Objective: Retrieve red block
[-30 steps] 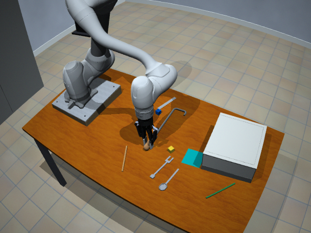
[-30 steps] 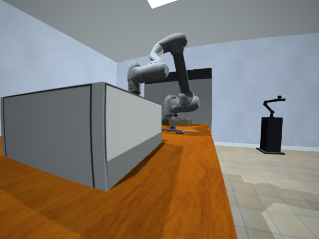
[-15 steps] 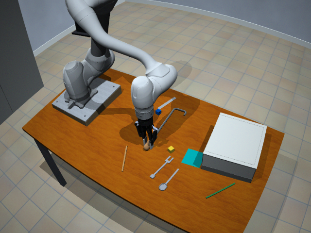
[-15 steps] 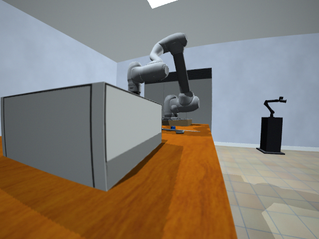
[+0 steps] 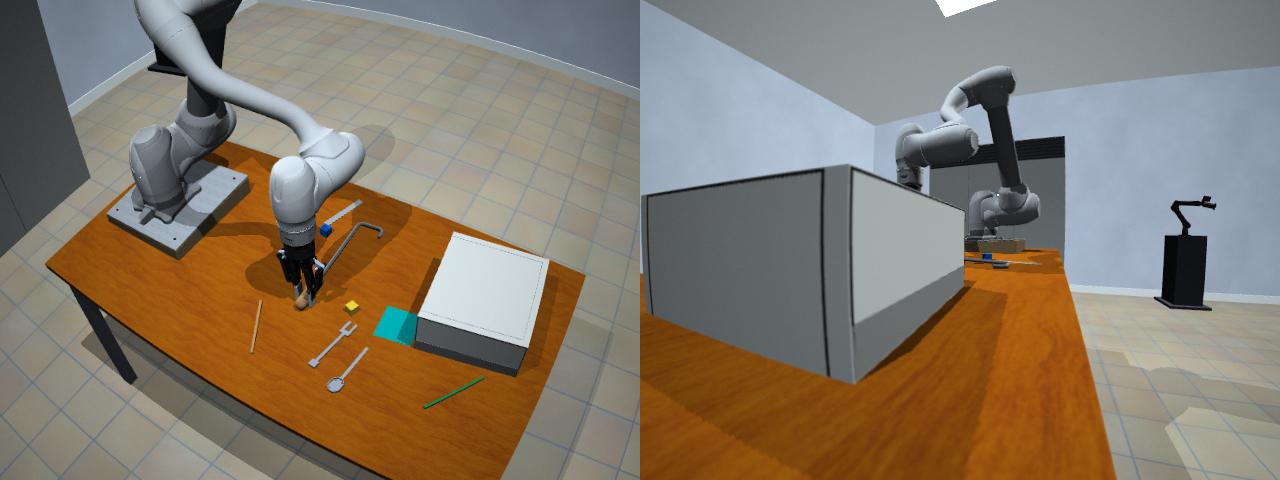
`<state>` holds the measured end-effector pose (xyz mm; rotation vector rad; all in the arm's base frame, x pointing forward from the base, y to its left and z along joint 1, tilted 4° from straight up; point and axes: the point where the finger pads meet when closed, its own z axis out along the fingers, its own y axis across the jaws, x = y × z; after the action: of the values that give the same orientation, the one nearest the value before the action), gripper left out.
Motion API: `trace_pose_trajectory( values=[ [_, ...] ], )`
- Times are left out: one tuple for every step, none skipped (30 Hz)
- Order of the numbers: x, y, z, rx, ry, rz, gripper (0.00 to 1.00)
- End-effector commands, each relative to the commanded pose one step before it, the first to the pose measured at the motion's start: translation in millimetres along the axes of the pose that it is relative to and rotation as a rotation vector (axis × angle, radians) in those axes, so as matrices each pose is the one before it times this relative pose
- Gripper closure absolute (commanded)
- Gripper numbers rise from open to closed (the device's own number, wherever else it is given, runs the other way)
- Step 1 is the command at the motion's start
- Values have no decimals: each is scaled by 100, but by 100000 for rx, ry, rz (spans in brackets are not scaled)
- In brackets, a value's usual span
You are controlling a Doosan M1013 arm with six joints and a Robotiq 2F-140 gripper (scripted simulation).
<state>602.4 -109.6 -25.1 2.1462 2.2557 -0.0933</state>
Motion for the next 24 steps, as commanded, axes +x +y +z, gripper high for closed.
trace_pose_trajectory(
  values=[
    [3, 5, -133, -21, 12, -3, 100],
    [0, 0, -48, 0, 0, 0, 100],
    [0, 0, -43, 0, 0, 0, 100],
    [0, 0, -35, 0, 0, 0, 100],
    [0, 0, 0, 0, 0, 0, 100],
    [0, 0, 0, 0, 0, 0, 100],
    [0, 0, -26, 0, 0, 0, 100],
    [0, 0, -15, 0, 0, 0, 100],
    [0, 0, -7, 0, 0, 0, 100],
    [0, 0, -1, 0, 0, 0, 100],
    [0, 0, 0, 0, 0, 1, 100],
    [1, 0, 0, 0, 0, 8, 100],
    [2, -1, 0, 0, 0, 21, 100],
    [5, -1, 0, 0, 0, 39, 100],
    [7, -2, 0, 0, 0, 64, 100],
    [11, -3, 0, 0, 0, 93, 100],
    [15, -4, 0, 0, 0, 128, 100],
    [19, -5, 0, 0, 0, 166, 100],
    [24, -7, 0, 0, 0, 210, 100],
    [30, -8, 0, 0, 0, 257, 100],
    [36, -10, 0, 0, 0, 307, 100],
    [0, 0, 0, 0, 0, 0, 100],
    [0, 0, 0, 0, 0, 0, 100],
    [42, -12, 0, 0, 0, 361, 100]
  ],
)
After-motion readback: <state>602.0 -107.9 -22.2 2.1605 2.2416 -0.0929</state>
